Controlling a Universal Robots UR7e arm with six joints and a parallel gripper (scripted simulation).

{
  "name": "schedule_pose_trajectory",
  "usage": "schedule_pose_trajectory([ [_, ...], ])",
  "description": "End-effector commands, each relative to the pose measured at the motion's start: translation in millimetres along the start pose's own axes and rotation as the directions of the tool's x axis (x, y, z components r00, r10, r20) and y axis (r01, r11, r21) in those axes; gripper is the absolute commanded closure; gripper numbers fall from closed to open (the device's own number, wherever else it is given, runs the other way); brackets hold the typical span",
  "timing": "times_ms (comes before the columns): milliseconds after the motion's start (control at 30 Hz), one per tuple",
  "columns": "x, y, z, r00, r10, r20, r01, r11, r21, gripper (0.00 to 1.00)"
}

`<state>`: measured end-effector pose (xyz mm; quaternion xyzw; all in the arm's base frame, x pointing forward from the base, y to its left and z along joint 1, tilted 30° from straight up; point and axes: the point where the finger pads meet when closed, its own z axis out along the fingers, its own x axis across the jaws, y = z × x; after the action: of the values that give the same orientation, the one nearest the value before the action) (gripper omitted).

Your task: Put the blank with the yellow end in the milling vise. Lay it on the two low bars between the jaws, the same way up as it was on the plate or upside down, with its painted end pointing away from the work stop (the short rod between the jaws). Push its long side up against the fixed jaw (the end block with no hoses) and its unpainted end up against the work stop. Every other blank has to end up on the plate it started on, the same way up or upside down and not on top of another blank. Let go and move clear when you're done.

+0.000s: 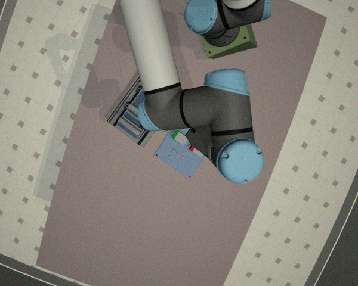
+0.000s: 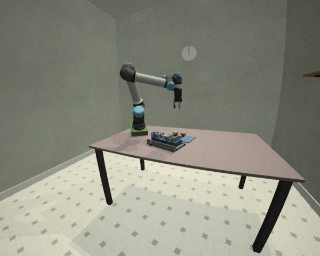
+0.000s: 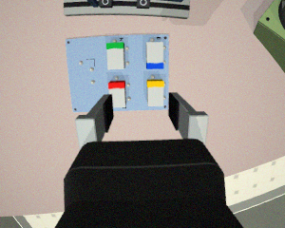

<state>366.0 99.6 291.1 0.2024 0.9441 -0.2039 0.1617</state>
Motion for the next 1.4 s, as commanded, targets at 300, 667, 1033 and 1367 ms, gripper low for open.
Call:
schedule_pose_trajectory([
  [300,-5.3,0.4,1.1,1.0,0.001,0.001,-0.001,1.0,0.0,0.0],
  [667,-6.4,0.5,1.4,1.0,0.001,0.001,-0.001,1.0,0.0,0.0],
  [1033,-8.9,0.7,2.1,1.0,0.001,0.001,-0.001,1.0,0.0,0.0],
  [1367,-9.4,0.7,2.2,1.0,0.001,0.001,-0.001,1.0,0.0,0.0],
])
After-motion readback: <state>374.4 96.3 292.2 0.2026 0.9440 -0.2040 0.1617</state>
